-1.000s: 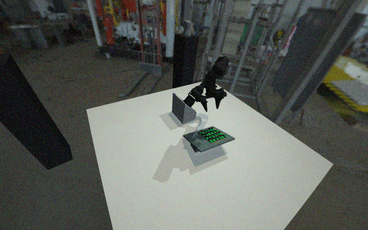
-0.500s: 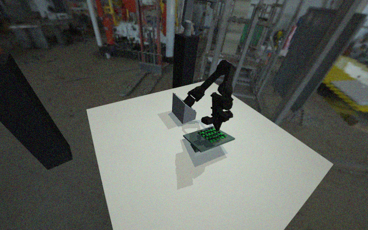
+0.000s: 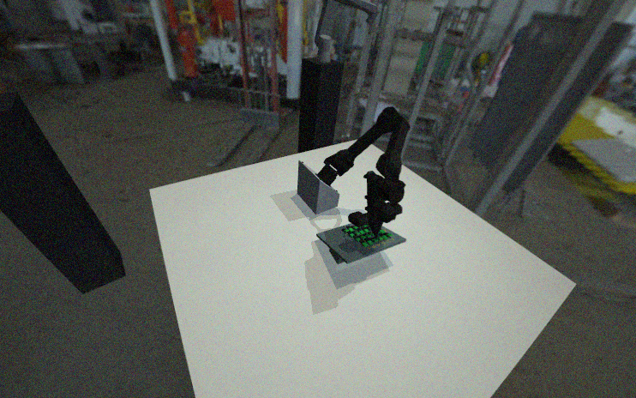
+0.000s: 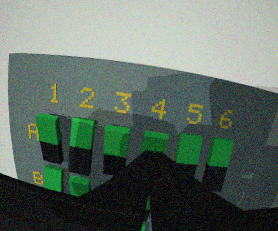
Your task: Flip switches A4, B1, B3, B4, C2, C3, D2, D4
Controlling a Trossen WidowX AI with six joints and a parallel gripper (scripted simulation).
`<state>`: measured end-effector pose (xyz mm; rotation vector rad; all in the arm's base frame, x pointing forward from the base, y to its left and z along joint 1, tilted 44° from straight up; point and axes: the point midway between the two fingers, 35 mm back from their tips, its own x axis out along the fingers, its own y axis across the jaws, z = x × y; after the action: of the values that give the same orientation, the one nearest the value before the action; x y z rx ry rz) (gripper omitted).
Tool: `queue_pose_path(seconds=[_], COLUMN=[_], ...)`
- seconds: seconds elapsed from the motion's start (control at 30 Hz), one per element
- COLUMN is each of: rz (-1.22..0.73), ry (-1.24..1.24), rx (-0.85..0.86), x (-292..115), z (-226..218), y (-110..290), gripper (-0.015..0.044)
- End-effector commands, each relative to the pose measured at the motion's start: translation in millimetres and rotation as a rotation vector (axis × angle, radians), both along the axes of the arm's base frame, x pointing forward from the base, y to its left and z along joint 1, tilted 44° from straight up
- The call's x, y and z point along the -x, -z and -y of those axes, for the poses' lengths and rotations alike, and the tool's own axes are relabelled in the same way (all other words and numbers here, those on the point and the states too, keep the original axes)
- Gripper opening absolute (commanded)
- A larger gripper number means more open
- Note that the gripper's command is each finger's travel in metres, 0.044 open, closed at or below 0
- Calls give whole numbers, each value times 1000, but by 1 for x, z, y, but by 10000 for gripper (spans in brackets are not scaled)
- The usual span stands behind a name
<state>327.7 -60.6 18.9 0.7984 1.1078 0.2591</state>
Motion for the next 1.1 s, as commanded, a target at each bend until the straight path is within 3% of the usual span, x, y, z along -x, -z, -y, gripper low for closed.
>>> queue_pose_path(seconds=[0.0, 1.07], rz=[-7, -6], ry=[4, 4], rx=[0, -1], x=[-1, -6], z=[-2, -7], y=[5, 11], gripper=[0, 0])
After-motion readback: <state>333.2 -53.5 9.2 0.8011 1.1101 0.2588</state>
